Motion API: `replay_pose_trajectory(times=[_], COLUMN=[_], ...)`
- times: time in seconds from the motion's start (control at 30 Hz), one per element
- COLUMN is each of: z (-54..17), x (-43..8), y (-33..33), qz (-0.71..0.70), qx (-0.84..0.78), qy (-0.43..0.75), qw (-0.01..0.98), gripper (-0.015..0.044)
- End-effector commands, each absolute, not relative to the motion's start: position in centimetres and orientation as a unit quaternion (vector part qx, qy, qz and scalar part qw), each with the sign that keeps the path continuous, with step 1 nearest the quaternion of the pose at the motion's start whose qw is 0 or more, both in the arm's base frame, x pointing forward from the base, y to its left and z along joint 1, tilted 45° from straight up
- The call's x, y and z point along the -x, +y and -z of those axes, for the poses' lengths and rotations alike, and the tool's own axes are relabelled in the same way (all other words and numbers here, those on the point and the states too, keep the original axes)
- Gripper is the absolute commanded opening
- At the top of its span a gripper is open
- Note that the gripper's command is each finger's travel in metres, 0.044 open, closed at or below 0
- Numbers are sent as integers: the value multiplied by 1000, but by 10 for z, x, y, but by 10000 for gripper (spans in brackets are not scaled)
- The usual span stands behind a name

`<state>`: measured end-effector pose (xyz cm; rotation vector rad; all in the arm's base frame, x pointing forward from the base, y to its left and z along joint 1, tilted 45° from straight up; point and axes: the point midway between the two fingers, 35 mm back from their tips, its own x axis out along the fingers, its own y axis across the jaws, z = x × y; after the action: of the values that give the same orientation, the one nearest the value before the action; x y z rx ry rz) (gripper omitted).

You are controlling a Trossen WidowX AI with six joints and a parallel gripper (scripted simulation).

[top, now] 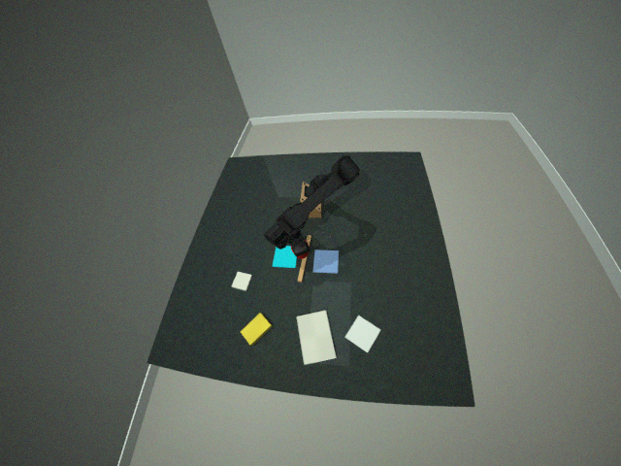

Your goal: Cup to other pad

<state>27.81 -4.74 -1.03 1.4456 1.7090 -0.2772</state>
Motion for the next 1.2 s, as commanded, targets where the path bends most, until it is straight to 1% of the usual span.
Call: replay_pose_trajectory(times=[0.0,1.03,1.17], z=[16,64,66], x=[-278,-269,-269], y=[-56,-111,-110], qz=[111,112,112], qx=[-578,-577,-577], qy=[682,682,682], qw=[434,435,435], gripper=[0,0,0])
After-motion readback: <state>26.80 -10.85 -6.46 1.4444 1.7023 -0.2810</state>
